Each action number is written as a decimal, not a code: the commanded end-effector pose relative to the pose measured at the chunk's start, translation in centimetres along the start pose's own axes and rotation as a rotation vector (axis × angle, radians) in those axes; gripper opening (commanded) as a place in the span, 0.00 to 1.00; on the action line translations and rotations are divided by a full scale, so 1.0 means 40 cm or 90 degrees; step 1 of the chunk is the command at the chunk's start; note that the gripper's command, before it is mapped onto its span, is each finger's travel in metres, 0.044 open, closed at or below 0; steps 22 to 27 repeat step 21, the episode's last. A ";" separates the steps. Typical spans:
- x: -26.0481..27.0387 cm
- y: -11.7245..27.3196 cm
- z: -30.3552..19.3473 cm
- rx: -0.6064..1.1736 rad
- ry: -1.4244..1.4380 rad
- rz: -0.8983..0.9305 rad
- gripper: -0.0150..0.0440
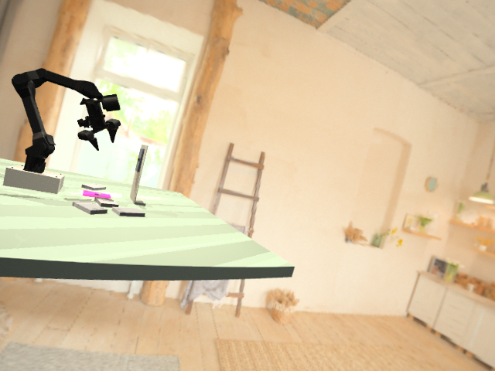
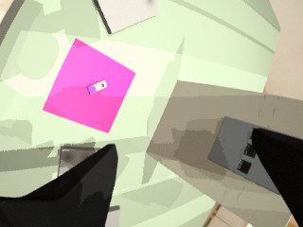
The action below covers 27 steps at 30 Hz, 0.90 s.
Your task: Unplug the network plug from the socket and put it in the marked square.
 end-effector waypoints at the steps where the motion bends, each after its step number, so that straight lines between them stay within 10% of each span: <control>1: -0.001 0.002 0.002 -0.003 0.003 -0.002 1.00; 27: -0.001 0.002 0.002 -0.003 0.003 -0.002 1.00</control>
Point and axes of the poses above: the point midway between the two fingers, 35 mm back from their tips, its own y axis back along the fingers, its own x axis across the jaws, z = x × y, the point moved 5 cm from there along y, back along the fingers, and after that the axes turned 2 degrees about -y, right-handed, at the moved point
